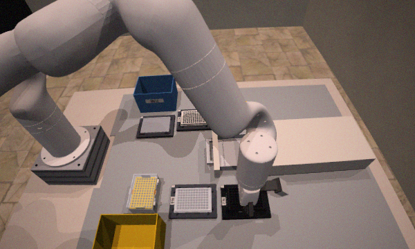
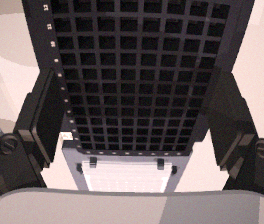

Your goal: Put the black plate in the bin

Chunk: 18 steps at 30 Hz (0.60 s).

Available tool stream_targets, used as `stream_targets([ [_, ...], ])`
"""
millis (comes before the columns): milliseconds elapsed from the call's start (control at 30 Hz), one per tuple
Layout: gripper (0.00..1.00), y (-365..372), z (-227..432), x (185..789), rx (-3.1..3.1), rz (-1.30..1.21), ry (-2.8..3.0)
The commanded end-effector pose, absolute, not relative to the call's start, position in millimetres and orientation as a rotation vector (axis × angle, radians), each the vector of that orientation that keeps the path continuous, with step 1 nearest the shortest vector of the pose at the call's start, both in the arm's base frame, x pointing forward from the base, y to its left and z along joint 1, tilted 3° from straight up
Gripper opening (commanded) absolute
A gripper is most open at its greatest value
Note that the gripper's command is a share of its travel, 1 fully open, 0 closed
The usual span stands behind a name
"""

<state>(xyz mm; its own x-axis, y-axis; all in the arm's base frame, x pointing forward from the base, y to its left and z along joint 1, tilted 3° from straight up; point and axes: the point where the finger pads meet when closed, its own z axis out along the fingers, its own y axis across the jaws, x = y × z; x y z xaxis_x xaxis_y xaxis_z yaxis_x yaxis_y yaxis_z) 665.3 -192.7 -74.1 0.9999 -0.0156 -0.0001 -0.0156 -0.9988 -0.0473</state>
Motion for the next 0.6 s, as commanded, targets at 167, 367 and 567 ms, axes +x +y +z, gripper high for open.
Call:
stream_targets([
  [167, 0.00, -193.3, -67.8, 666.4, -3.095, -0.004, 0.024],
  [367, 0.00, -193.5, -63.8, 666.4, -3.095, -0.004, 0.024],
  [567, 0.00, -193.5, -63.8, 666.3, -3.095, -0.004, 0.024],
])
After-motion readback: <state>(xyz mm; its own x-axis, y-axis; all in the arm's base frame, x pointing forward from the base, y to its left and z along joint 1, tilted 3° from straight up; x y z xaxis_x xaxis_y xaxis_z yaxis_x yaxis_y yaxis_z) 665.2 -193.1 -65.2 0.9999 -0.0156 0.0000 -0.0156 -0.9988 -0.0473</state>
